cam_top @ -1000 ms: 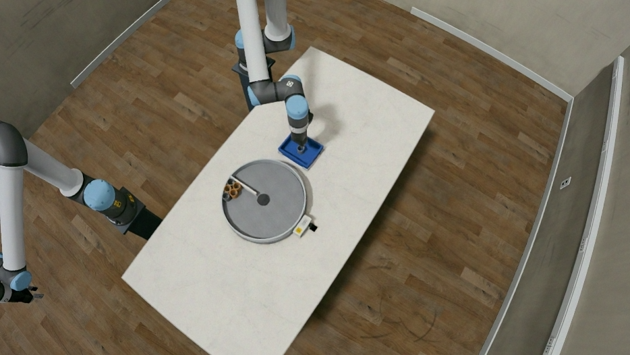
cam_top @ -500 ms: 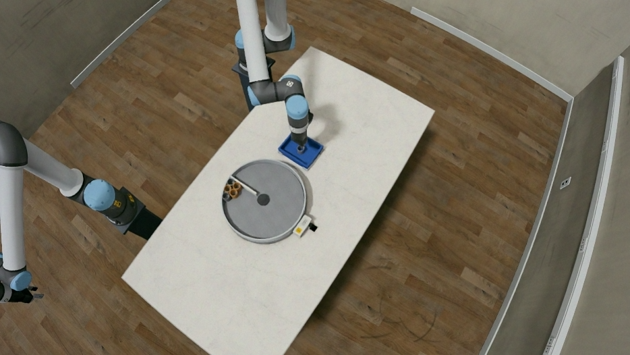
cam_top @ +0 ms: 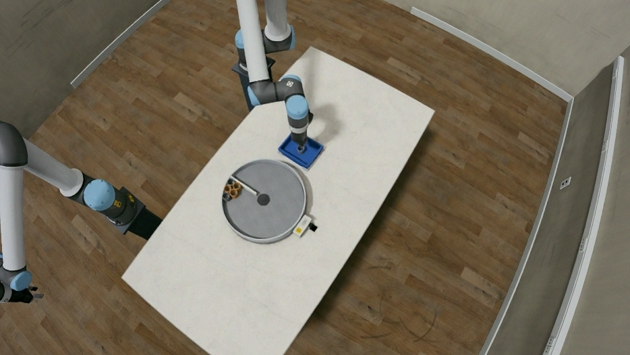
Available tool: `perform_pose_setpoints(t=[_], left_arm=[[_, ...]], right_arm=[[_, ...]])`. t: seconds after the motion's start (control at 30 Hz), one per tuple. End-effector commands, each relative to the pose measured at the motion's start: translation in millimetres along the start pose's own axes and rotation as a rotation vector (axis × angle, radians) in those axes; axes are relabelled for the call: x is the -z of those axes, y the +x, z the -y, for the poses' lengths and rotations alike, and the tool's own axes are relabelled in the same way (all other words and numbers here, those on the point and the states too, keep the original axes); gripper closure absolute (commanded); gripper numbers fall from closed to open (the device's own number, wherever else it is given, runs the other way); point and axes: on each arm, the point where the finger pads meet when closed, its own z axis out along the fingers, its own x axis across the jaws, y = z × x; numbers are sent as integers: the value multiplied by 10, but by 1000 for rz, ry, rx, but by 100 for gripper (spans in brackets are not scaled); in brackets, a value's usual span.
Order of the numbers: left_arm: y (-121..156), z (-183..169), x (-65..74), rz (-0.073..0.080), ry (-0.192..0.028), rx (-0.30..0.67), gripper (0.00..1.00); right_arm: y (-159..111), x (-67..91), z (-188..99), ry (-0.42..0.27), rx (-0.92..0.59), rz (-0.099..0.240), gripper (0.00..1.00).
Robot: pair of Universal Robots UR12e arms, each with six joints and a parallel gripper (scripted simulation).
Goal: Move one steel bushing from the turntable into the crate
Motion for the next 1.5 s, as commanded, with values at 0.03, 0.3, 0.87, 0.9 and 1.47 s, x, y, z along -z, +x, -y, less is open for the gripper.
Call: perform_pose_setpoints(t=[0.03,0.3,0.87,0.9,1.47], left_arm=[[12,6,12,-1,-2,2,62],[12,6,12,-1,-2,2,62],[22,-4,552,-4,-5,2,0],[22,-4,662,-4,-5,2,0],[8,10,904,2,1,2,0]], right_arm=[[-6,6,-22,-2,0,0,0],[-6,6,-22,-2,0,0,0],[-6,6,-22,-2,0,0,0],[-6,6,-22,-2,0,0,0],[-6,6,-22,-2,0,0,0]])
